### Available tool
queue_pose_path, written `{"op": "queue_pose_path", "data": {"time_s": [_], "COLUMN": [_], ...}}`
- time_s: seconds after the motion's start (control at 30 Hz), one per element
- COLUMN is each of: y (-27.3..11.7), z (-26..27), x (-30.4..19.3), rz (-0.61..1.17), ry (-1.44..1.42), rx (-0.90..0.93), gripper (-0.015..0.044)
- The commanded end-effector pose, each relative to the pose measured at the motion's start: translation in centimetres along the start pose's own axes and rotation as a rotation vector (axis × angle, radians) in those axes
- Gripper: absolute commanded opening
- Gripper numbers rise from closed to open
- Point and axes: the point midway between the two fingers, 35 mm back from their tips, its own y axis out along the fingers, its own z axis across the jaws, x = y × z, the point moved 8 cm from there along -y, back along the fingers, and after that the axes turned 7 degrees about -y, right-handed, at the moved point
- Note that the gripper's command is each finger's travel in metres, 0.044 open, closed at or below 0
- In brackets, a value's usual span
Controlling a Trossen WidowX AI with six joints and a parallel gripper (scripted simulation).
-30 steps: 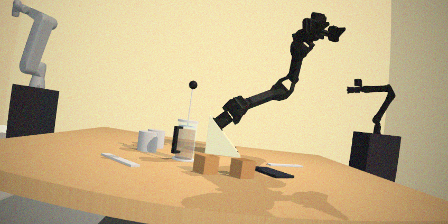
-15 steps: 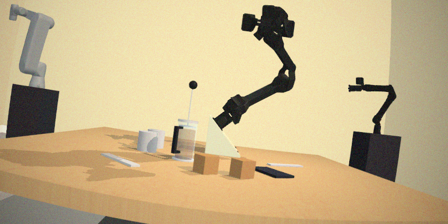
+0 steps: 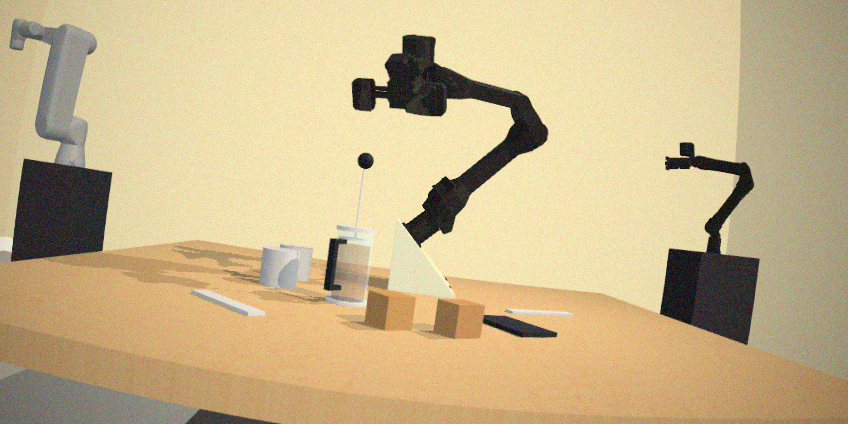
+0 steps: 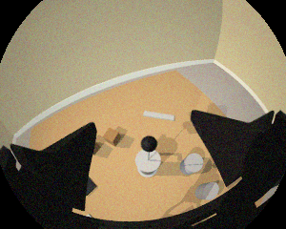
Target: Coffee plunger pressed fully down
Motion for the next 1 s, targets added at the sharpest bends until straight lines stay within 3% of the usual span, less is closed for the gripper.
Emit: {"op": "queue_pose_path", "data": {"time_s": [0.0,0.33,0.97], "y": [0.2,3.0,5.3], "z": [-1.1,-0.4,-0.3], "x": [-1.7,-7.0,-7.1], "rz": [0.039,0.038,0.039], "ry": [-0.001,-0.001,-0.004], "rx": [0.017,0.020,0.023], "gripper": [0.0440,0.0440,0.0440]}}
